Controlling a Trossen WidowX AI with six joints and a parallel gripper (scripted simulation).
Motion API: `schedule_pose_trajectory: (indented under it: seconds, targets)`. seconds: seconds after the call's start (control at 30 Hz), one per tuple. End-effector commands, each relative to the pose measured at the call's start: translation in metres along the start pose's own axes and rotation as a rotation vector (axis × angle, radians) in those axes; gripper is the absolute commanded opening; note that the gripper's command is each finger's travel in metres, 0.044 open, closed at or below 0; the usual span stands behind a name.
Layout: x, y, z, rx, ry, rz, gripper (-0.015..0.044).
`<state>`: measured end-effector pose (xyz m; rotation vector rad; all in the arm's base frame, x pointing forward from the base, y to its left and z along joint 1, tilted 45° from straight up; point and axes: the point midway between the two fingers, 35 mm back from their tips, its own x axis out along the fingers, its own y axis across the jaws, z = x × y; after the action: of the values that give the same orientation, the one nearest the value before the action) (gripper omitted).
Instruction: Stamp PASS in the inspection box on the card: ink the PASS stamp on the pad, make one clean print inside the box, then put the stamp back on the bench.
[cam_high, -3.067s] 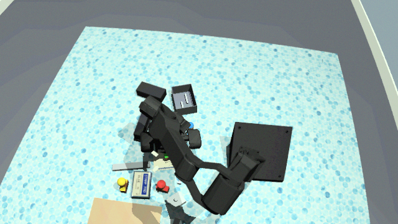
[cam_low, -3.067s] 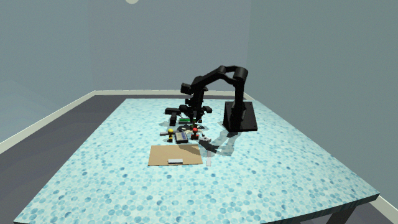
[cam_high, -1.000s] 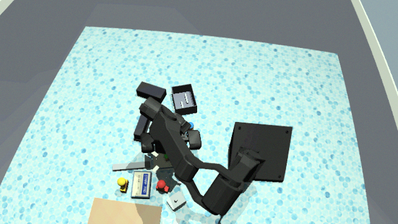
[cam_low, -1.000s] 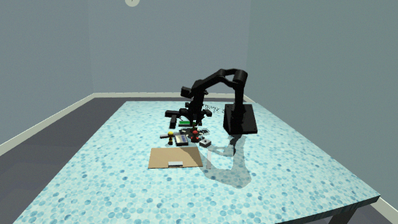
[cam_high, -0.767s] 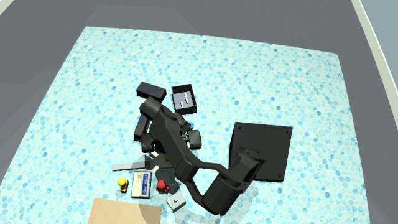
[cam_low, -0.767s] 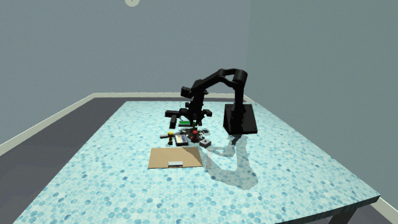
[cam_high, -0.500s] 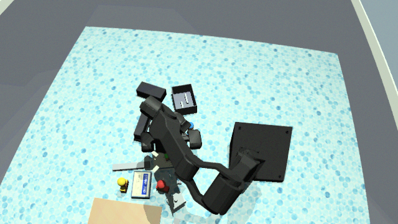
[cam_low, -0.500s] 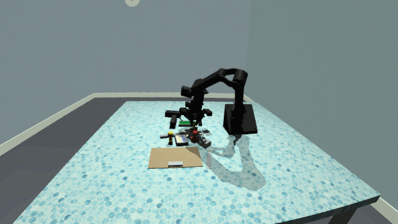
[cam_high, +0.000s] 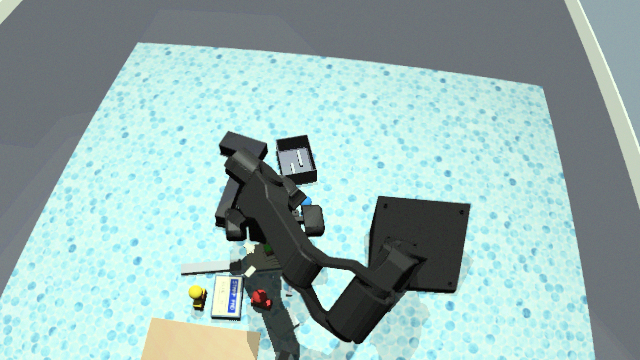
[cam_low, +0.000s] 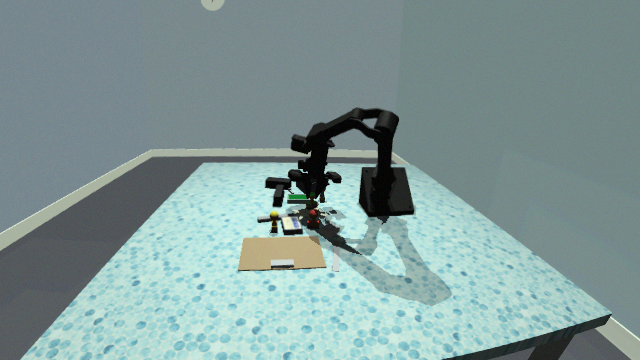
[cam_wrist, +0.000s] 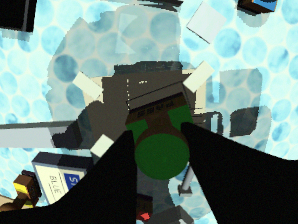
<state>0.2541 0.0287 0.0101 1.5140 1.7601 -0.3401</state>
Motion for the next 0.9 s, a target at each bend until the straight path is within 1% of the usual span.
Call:
schedule_pose_trajectory:
  seconds: [0.0,0.87]
  targets:
    - [-0.007,0.002,0.001,-0.007,-0.006,0.0,0.0]
    - [-0.049,0.007,0.001,-0.007,-0.006,-0.001,0.0]
